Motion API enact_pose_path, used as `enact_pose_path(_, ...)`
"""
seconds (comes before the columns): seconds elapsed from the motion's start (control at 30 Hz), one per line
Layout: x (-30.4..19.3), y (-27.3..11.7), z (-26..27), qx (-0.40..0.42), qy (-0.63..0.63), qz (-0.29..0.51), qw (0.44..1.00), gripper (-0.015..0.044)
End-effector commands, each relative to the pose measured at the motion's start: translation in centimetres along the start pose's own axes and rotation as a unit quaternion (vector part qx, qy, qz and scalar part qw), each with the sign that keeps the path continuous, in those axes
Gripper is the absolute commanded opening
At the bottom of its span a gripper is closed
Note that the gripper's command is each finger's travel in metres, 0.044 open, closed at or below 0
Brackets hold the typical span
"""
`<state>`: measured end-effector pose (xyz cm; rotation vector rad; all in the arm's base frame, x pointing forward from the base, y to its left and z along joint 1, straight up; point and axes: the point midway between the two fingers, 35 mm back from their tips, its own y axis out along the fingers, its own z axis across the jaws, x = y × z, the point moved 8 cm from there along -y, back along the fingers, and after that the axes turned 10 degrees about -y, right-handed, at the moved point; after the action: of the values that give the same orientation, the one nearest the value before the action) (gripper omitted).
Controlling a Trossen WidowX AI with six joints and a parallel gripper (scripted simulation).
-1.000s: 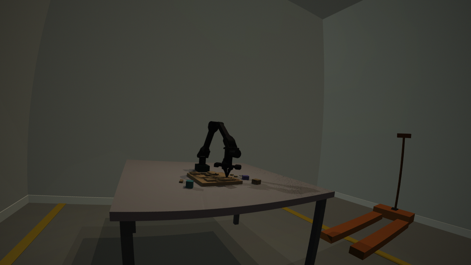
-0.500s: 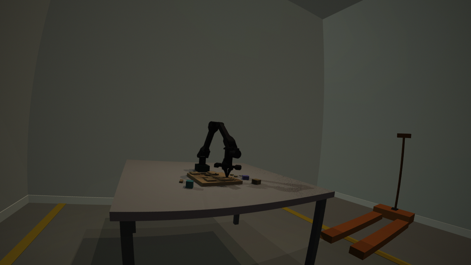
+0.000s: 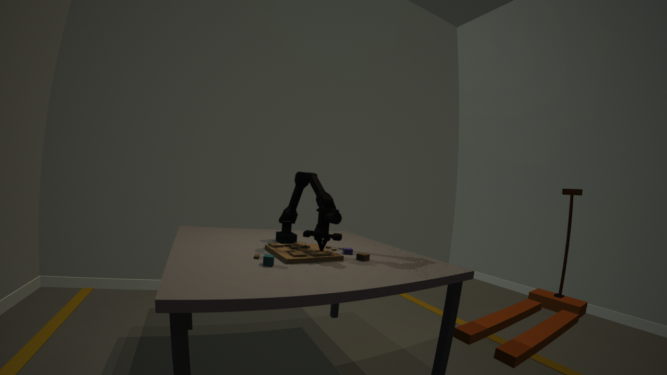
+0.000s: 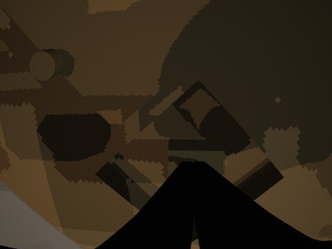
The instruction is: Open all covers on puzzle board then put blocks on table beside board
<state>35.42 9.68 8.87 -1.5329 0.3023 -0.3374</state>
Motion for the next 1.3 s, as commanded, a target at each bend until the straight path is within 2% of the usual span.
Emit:
enact_pose_path(0.0, 0.0, -0.1, 0.1, 0.002, 0.007, -0.001, 1.0, 0.0)
enact_pose_path(0.4, -0.2, -1.4, -0.2, 0.002, 0.017, -0.001, 1.0, 0.0)
enact_pose_path(1.27, -0.2, -1.4, -0.2, 0.002, 0.017, -0.001, 1.0, 0.0)
